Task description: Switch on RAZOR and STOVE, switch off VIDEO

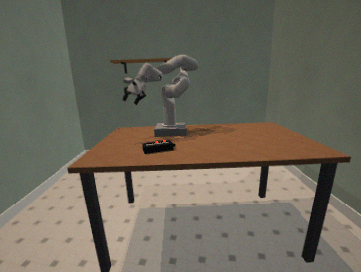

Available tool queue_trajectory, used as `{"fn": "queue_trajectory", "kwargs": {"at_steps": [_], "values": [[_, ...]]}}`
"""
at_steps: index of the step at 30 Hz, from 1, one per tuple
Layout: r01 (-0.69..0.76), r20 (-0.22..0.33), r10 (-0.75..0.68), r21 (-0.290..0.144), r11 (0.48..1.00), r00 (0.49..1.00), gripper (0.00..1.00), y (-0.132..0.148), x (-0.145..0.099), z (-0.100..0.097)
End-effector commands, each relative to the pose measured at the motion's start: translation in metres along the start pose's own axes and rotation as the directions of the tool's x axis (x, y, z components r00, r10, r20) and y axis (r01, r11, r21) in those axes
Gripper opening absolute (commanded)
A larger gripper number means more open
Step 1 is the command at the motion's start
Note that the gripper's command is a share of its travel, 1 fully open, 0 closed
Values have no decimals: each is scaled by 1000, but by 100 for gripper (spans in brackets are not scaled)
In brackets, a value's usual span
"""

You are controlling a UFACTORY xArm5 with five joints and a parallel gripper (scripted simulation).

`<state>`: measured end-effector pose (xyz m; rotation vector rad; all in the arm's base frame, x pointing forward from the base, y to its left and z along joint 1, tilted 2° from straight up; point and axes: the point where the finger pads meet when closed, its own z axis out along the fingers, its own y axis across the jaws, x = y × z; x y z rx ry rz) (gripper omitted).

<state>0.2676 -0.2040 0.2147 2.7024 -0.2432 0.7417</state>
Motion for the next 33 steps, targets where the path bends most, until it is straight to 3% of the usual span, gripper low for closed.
{"fn": "queue_trajectory", "kwargs": {"at_steps": [1, 2, 6, 9, 12, 13, 15, 16, 18, 19, 23, 25, 28, 29, 33], "values": [[-24, 15, 23, 40, 999, 1000, 100, -13, 16, 16], [-44, 31, 41, 77, 996, 999, 100, -30, 25, 27], [-44, 31, 41, 77, 996, 999, 100, -30, 25, 27], [-83, 72, 73, 143, 986, 995, 100, -70, 40, 49], [-83, 72, 73, 143, 986, 995, 100, -70, 40, 49], [-101, 97, 86, 171, 980, 992, 100, -91, 45, 60], [-101, 97, 86, 171, 980, 992, 100, -91, 45, 60], [-119, 123, 96, 195, 974, 988, 100, -113, 49, 71], [-119, 123, 96, 195, 974, 988, 100, -113, 49, 71], [-136, 149, 105, 215, 967, 983, 100, -135, 51, 81], [-136, 149, 105, 215, 967, 983, 100, -135, 51, 81], [-165, 200, 117, 244, 956, 973, 100, -177, 50, 99], [-165, 200, 117, 244, 956, 973, 100, -177, 50, 99], [-177, 223, 121, 254, 951, 967, 100, -197, 48, 107], [-196, 262, 126, 265, 944, 957, 100, -229, 42, 120]]}}
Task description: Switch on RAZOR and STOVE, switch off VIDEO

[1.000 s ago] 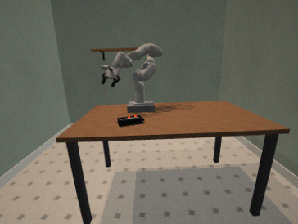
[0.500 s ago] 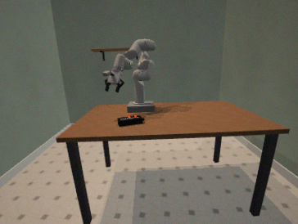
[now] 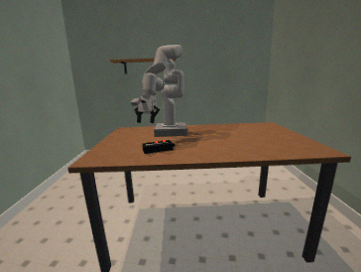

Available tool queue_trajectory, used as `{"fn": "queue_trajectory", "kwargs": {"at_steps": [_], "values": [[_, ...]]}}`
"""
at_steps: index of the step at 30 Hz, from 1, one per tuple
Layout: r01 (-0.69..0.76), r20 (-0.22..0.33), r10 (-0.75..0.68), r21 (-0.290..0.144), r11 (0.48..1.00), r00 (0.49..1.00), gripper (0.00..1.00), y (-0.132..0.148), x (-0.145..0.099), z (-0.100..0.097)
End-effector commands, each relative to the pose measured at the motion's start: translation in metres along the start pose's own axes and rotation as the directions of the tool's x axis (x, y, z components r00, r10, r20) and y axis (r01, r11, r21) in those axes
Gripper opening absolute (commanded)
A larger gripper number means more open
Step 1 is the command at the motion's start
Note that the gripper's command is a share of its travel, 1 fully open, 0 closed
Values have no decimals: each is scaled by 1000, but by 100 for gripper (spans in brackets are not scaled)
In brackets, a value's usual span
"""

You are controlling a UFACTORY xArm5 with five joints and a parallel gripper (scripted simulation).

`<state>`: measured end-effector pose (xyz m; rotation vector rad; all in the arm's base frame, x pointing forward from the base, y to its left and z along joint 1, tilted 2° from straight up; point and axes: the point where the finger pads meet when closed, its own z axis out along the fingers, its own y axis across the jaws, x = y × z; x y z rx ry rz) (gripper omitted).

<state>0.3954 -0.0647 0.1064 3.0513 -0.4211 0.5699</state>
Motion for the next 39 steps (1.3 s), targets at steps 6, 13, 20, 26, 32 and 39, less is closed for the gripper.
{"fn": "queue_trajectory", "kwargs": {"at_steps": [6, 13, 20, 26, 32, 39], "values": [[-38, 73, 36, 30, 999, 997, 100, -57, -9, 53], [-44, 87, 41, 33, 998, 995, 100, -67, -14, 62], [-44, 87, 41, 33, 998, 995, 100, -67, -14, 62], [-44, 87, 41, 33, 998, 995, 100, -67, -14, 62], [-44, 87, 41, 33, 998, 995, 100, -67, -14, 62], [-44, 87, 41, 33, 998, 995, 100, -67, -14, 62]]}}
